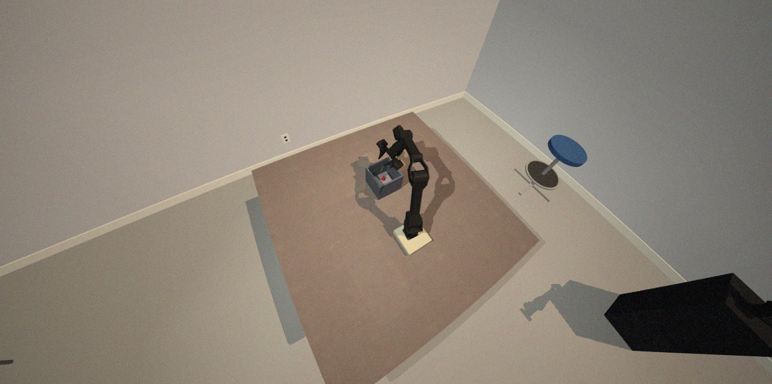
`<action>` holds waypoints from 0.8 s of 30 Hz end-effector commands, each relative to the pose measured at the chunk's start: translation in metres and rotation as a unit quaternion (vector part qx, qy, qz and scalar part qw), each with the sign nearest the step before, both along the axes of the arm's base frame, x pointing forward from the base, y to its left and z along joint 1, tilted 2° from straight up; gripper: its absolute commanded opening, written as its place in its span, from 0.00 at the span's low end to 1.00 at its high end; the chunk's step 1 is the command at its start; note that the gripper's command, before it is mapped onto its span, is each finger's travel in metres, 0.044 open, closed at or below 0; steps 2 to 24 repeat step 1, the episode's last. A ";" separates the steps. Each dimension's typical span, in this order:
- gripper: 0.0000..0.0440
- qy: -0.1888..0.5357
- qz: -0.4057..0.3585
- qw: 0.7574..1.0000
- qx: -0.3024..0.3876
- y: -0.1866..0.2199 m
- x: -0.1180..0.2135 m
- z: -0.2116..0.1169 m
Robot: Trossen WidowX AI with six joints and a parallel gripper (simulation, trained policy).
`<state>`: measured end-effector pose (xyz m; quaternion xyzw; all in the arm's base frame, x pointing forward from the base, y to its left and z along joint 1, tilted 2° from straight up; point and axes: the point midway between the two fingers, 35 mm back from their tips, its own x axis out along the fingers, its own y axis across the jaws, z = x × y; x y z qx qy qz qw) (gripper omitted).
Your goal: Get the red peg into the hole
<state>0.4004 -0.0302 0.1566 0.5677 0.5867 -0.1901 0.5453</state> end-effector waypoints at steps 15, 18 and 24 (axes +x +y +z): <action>0.49 -0.006 0.007 1.000 0.003 -0.004 0.006 -0.003; 0.49 -0.006 0.007 1.000 0.003 -0.004 0.006 -0.003; 0.49 -0.006 0.007 1.000 0.003 -0.004 0.006 -0.003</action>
